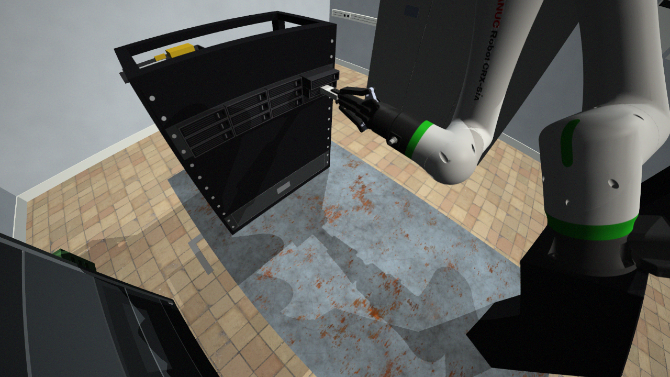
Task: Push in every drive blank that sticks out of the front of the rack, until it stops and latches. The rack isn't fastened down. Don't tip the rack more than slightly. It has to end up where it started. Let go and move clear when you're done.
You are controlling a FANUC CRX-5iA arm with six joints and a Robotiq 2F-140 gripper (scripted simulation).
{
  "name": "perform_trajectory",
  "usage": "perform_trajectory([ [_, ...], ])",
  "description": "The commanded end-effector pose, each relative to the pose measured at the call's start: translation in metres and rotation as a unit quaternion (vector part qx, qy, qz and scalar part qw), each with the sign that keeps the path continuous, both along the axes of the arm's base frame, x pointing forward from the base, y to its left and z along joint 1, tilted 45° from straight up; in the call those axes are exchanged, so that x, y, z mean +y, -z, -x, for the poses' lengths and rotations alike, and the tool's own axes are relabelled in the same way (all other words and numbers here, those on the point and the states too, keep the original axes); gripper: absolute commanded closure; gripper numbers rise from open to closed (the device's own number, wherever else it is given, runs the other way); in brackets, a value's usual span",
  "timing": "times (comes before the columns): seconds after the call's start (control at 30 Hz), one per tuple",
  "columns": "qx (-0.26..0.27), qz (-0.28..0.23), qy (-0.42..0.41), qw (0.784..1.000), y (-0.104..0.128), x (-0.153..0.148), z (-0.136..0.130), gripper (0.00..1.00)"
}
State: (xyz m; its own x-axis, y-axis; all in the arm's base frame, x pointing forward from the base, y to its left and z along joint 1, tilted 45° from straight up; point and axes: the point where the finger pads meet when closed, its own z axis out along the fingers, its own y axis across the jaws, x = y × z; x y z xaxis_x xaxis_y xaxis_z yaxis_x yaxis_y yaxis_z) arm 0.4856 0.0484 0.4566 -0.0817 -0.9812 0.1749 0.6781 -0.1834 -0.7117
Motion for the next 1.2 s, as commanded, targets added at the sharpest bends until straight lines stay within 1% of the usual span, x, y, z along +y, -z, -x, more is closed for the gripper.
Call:
perform_trajectory([
  [0.0,0.000,0.000,0.000,1.000,-0.0029,0.0004,-0.0025,0.90],
  [0.37,0.000,0.000,0.000,1.000,-0.0033,0.0004,-0.0029,0.90],
  [0.6,0.000,0.000,0.000,1.000,-0.0095,0.0009,-0.0096,0.90],
  [1.17,0.000,0.000,0.000,1.000,-0.0117,0.0011,-0.0119,0.90],
])
